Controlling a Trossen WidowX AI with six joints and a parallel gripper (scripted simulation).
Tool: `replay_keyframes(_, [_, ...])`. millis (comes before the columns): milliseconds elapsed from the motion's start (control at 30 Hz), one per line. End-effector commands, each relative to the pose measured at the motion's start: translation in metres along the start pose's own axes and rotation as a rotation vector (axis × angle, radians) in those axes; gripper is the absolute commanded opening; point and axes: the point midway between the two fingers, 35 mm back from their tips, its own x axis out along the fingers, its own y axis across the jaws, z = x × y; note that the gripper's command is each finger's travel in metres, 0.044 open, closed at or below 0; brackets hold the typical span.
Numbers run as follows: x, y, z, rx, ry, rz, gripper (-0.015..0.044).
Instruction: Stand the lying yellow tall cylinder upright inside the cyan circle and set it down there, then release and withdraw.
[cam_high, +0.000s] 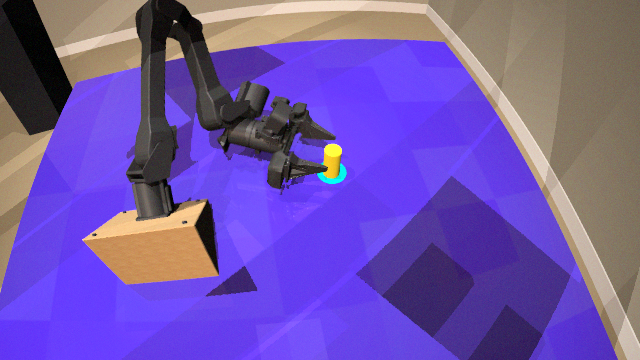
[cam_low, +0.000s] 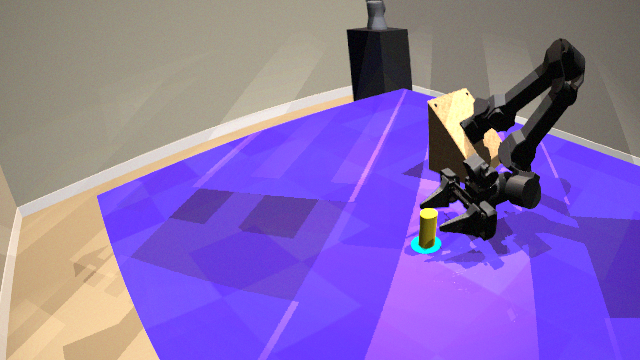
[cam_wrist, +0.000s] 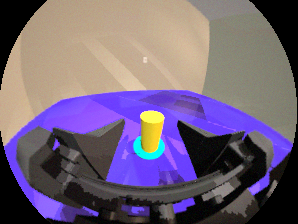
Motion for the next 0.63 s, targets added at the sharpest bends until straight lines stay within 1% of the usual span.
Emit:
replay_keyframes(0, [0.001, 0.002, 0.007, 0.006, -0.003, 0.0, 0.04])
replay_keyframes(500, [-0.004, 0.003, 0.082, 0.003, -0.01, -0.001, 0.04])
replay_keyframes(600, [-0.005, 0.002, 0.089, 0.002, -0.012, 0.0, 0.04])
